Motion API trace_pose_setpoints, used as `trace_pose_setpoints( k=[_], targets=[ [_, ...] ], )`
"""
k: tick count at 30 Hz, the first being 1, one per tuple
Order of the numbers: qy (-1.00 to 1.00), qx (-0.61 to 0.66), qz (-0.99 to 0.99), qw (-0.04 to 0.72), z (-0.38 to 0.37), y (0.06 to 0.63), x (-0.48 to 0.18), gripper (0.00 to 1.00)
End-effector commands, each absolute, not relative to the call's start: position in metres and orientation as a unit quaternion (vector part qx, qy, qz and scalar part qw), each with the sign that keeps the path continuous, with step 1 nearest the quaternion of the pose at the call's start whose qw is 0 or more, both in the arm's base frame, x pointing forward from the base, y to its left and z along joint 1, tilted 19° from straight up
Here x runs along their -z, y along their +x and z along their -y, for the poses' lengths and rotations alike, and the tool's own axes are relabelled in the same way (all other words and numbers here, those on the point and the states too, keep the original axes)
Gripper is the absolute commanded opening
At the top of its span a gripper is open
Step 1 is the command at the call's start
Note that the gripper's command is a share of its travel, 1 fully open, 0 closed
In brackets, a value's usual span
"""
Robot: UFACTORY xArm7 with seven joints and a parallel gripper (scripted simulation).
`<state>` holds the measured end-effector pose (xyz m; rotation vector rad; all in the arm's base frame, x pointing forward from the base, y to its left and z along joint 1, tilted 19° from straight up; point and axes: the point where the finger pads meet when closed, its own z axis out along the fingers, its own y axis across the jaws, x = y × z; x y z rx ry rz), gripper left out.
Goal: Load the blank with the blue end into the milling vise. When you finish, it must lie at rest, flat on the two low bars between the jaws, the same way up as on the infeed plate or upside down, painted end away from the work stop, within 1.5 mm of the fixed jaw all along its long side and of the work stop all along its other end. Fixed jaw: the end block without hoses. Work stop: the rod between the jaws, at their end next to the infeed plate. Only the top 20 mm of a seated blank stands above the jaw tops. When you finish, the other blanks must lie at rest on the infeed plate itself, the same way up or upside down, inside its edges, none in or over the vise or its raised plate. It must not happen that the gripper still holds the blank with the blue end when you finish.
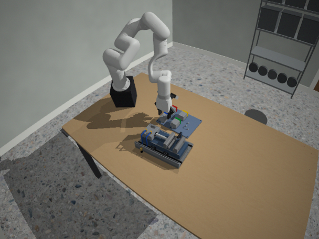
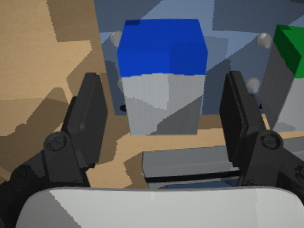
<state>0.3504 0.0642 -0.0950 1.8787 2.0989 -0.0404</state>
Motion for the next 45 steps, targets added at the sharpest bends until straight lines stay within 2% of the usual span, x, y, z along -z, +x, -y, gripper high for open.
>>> trace_pose_setpoints(
  k=[1, 45],
  targets=[
    [0.658, 0.013, -0.735, 0.162, -0.065, 0.3509, 0.0932, 0.76],
    [0.658, 0.013, -0.735, 0.162, -0.0671, 0.3488, 0.0844, 0.76]
  ],
)
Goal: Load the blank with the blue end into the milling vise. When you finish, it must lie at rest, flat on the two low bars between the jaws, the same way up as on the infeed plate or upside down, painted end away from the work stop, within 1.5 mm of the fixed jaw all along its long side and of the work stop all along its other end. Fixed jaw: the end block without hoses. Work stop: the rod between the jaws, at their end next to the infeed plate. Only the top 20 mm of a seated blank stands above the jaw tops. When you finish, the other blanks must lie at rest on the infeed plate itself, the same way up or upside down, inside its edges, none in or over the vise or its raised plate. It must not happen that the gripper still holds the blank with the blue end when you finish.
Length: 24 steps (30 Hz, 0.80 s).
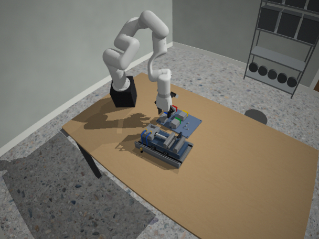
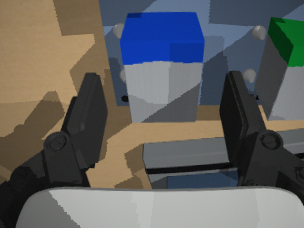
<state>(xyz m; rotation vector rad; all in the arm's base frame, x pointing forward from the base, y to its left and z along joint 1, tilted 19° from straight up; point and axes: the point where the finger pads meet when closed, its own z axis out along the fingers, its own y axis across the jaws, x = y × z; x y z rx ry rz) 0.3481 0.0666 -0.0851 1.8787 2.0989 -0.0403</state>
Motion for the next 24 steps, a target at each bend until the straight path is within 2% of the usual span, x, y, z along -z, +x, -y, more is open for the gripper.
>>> trace_pose_setpoints(
  k=[1, 24],
  targets=[
    [0.658, 0.013, -0.735, 0.162, -0.0671, 0.3488, 0.0844, 0.76],
    [0.658, 0.013, -0.735, 0.162, -0.0656, 0.3503, 0.0905, 0.76]
  ],
)
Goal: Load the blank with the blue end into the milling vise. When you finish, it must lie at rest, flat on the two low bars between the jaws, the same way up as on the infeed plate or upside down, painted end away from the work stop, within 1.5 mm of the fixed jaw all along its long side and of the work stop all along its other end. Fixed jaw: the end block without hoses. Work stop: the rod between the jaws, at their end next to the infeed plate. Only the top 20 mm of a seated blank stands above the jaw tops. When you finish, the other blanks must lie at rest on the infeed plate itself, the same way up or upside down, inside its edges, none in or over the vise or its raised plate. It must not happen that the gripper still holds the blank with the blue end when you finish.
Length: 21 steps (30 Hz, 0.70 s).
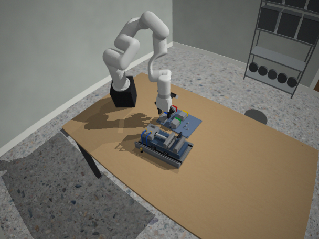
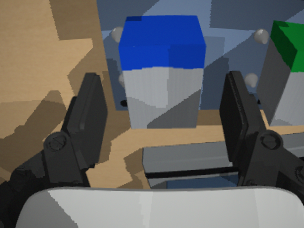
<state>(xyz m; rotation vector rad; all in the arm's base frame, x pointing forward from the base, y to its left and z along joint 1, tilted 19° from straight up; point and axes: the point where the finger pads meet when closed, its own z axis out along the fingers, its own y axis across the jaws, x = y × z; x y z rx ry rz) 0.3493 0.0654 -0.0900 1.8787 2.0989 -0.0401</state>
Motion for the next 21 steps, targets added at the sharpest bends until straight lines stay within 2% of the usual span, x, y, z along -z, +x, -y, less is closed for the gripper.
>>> trace_pose_setpoints(
  k=[1, 21],
  targets=[
    [0.658, 0.013, -0.735, 0.162, -0.0654, 0.3504, 0.0912, 0.76],
    [0.658, 0.013, -0.735, 0.162, -0.0636, 0.3521, 0.0985, 0.76]
  ],
)
